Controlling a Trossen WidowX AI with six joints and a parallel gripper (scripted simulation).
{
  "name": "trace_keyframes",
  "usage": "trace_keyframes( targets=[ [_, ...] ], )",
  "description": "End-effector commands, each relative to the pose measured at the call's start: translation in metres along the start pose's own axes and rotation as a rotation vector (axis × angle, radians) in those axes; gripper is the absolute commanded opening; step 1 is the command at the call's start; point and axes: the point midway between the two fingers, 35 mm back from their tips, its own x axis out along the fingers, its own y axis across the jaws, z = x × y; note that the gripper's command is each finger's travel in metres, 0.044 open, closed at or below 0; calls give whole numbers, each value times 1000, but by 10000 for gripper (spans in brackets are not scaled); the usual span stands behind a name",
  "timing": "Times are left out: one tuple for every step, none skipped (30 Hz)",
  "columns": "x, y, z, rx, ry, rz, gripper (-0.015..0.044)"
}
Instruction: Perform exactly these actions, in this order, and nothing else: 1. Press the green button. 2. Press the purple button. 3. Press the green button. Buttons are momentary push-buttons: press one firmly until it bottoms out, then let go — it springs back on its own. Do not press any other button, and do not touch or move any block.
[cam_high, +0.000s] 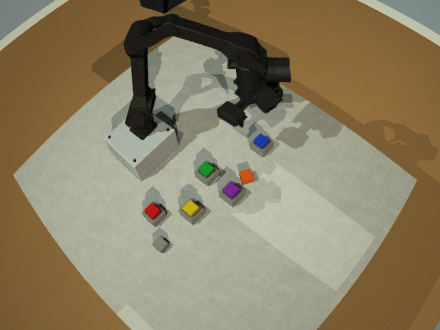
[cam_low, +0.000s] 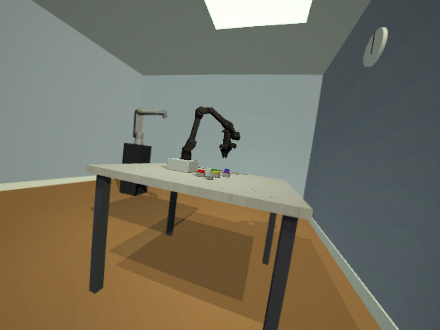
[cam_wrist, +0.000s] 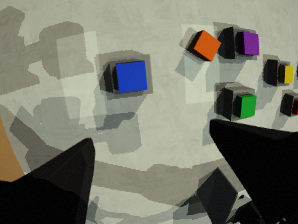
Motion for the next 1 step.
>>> trace_keyframes(
  targets=[
    [-2, 7, -1, 11, 6, -4, 400]
  ],
)
